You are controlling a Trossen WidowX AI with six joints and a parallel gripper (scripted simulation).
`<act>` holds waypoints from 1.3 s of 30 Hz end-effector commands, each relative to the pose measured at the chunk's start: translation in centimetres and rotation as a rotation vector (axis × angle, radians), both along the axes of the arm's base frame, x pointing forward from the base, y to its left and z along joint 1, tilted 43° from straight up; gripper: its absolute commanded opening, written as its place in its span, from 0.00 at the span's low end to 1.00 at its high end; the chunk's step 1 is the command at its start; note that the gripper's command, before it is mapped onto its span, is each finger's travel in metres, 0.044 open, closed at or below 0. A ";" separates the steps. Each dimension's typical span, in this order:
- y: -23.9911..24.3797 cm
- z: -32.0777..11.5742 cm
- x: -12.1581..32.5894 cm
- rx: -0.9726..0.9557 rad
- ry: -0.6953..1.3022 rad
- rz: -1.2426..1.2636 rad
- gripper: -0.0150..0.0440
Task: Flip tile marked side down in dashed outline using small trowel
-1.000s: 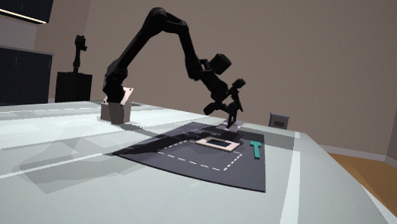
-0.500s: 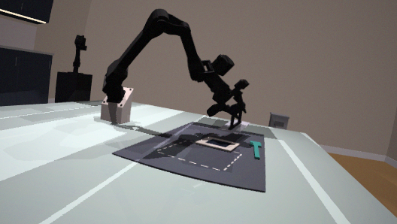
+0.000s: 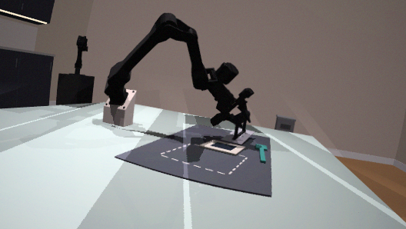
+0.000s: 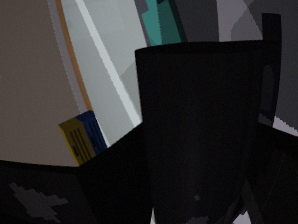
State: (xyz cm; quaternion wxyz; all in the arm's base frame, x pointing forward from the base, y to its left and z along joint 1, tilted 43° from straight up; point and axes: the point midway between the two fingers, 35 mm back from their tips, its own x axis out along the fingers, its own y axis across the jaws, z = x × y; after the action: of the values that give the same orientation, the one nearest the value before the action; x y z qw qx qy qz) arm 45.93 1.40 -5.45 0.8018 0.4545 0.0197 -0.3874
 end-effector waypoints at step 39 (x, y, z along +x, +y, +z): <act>-3.8 2.4 -1.4 0.003 -0.009 0.014 0.25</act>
State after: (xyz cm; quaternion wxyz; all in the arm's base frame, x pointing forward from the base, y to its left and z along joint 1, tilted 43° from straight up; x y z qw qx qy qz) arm 44.61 -1.81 -3.67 0.8052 0.4560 0.0274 -0.3782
